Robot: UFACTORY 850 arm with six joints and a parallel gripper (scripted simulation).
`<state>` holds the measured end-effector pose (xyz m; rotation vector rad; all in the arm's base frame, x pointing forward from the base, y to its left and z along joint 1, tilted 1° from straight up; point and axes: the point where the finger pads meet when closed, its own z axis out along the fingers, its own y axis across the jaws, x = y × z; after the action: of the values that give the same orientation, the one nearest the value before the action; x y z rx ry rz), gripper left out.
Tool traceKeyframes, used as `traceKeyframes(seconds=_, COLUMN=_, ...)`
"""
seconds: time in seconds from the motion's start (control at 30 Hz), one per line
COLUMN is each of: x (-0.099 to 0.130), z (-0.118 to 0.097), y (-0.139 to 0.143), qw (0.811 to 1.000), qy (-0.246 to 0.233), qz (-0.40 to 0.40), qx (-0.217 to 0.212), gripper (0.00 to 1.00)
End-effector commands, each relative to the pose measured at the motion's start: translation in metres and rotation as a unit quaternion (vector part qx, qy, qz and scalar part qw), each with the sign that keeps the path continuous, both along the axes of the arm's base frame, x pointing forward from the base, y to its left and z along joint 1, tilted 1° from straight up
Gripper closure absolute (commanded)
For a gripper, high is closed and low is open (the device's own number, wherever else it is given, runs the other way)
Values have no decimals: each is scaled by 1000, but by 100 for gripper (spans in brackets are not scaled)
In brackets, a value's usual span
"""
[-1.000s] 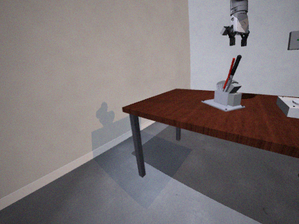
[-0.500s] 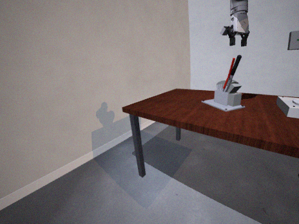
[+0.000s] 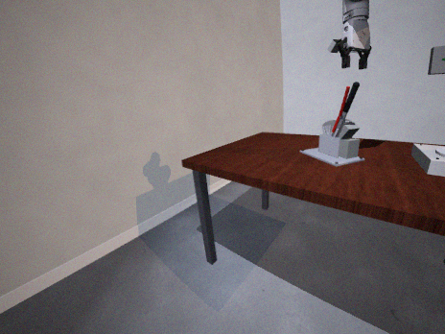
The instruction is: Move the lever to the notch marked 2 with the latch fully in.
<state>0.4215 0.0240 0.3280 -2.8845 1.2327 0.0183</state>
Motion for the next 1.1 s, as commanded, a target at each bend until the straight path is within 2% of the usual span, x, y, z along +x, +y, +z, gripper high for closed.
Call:
traceKeyframes(seconds=0.0, x=1, z=0, y=0, qw=1000, qy=-1, qz=0, qx=0, gripper=1)
traceKeyframes(seconds=1.07, x=1, z=-20, y=0, qw=1000, qy=-1, qz=0, qx=0, gripper=1)
